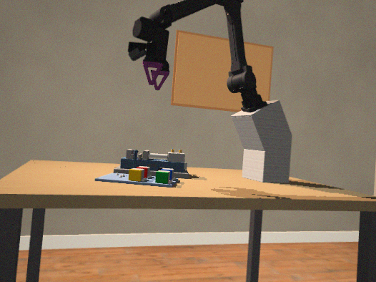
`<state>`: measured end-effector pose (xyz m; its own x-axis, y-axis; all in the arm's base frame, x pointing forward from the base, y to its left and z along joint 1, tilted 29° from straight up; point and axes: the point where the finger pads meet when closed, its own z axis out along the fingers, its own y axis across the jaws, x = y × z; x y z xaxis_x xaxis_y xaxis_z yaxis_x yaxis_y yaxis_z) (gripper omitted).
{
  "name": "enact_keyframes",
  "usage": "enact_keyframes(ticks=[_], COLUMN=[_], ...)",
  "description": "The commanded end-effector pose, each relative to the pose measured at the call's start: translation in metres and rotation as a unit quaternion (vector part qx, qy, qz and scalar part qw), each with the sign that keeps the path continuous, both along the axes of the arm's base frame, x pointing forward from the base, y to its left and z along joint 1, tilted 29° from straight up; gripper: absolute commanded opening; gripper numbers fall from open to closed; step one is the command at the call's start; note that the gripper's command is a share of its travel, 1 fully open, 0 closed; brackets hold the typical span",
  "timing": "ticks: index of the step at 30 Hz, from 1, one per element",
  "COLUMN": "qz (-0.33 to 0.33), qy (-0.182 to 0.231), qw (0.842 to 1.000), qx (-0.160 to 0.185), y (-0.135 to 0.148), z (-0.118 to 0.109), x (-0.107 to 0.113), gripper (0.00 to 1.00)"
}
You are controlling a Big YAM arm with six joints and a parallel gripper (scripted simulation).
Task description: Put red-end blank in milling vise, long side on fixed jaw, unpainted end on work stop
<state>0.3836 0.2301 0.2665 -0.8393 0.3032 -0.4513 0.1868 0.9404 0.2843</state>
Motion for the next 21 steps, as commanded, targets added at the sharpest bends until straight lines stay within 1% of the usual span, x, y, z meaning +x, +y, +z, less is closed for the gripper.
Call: enact_keyframes(ticks=[1, 21], qz=[0.03, 0.029], qy=[0.03, 0.027], qw=[0.999, 0.999], qx=[-0.03, -0.029], y=[0.0064, 0.0065], z=[-0.0311, -0.0305], x=[-0.0079, -0.0067], gripper=[1.0, 1.0])
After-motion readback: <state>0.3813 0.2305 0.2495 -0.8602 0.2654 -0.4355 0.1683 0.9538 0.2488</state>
